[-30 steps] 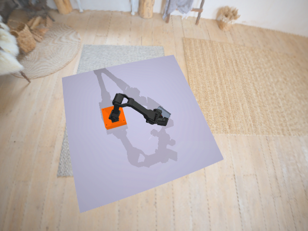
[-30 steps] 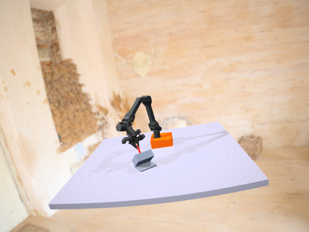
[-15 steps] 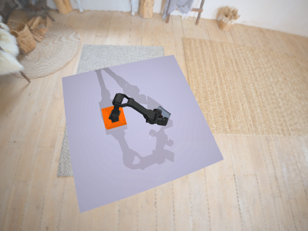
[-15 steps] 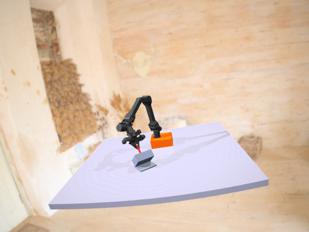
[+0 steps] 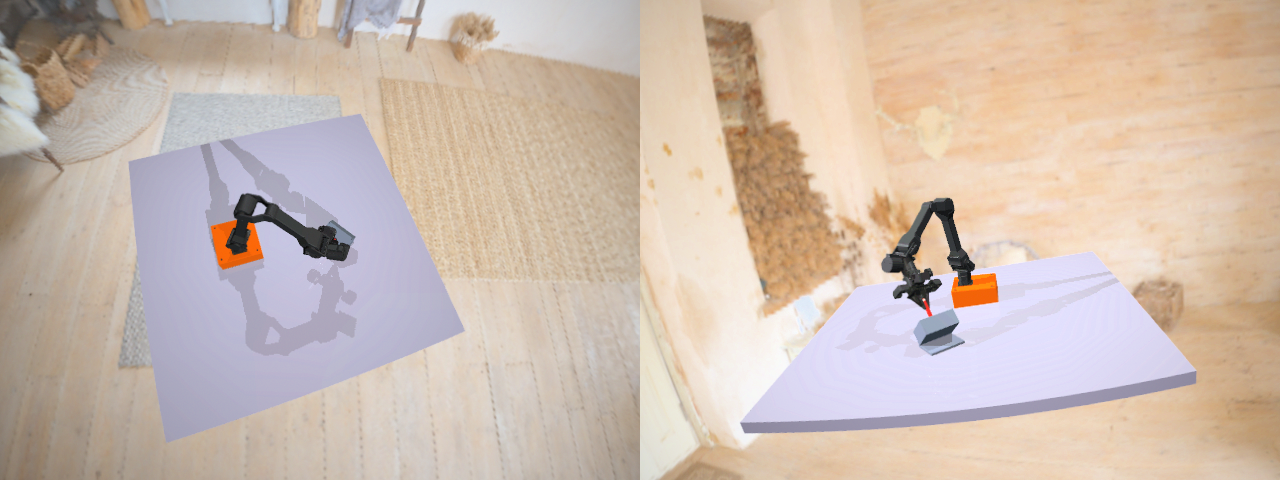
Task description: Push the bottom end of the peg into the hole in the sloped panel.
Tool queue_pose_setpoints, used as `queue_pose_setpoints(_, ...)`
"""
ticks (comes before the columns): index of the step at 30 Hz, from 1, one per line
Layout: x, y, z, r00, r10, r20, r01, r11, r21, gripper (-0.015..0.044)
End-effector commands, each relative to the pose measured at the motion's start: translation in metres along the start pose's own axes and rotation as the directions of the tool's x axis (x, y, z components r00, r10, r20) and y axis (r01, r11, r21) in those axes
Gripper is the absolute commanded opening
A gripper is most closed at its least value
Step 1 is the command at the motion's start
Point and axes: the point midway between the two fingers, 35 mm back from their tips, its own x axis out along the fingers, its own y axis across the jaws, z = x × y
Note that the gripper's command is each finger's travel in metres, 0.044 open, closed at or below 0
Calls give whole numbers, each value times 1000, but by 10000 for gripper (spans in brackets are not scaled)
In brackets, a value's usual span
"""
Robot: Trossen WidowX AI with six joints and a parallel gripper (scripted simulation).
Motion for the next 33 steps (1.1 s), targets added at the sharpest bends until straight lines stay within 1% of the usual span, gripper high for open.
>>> queue_pose_setpoints(1, 3, 1, -2, 1000, 5, -3, -5, 1000, 8, 0)
queue_pose_setpoints(33, 6, 0, -2, 1000, 5, -2, -5, 1000, 8, 0)
